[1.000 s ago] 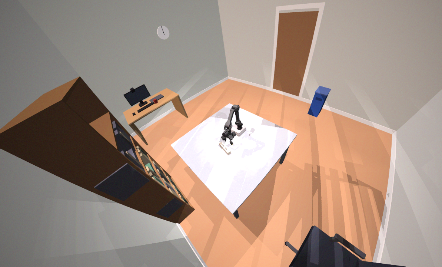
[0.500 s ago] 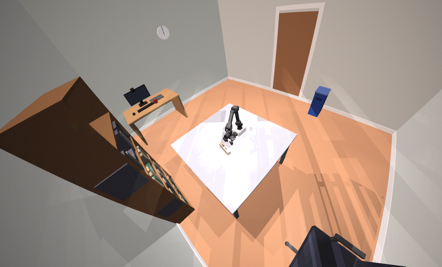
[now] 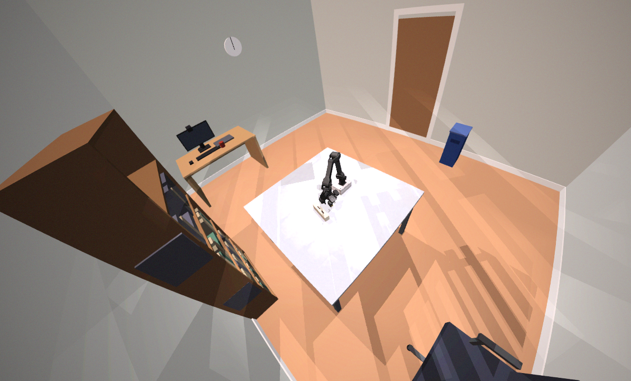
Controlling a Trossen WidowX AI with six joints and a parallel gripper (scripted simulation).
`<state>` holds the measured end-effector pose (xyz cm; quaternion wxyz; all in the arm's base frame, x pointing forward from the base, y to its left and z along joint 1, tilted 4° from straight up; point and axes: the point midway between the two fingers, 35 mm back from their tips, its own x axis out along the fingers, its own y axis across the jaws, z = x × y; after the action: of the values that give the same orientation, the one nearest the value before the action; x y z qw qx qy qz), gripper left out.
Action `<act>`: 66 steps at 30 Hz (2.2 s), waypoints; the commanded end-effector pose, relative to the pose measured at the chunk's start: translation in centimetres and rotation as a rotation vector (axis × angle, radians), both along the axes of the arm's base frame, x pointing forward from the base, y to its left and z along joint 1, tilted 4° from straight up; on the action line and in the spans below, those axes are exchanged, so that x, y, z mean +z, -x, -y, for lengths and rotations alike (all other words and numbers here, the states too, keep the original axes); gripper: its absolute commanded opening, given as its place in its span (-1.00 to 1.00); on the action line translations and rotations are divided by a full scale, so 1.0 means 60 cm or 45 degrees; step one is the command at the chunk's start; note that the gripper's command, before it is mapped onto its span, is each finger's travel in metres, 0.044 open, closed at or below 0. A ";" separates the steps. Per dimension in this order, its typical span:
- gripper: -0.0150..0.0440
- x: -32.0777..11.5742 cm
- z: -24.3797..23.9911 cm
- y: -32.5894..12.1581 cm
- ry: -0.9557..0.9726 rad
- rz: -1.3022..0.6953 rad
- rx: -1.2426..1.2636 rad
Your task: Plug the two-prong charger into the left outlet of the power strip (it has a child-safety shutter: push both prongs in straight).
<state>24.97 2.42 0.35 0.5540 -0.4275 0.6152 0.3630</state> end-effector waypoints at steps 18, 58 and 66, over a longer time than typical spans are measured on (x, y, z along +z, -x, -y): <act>1.00 -0.060 0.003 0.006 -0.001 -0.014 -0.002; -0.49 0.033 0.000 0.001 -0.001 -0.013 -0.002; -0.49 0.029 -0.004 -0.001 -0.005 -0.004 -0.096</act>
<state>25.03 2.50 2.17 0.5615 -0.4123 0.6259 0.3508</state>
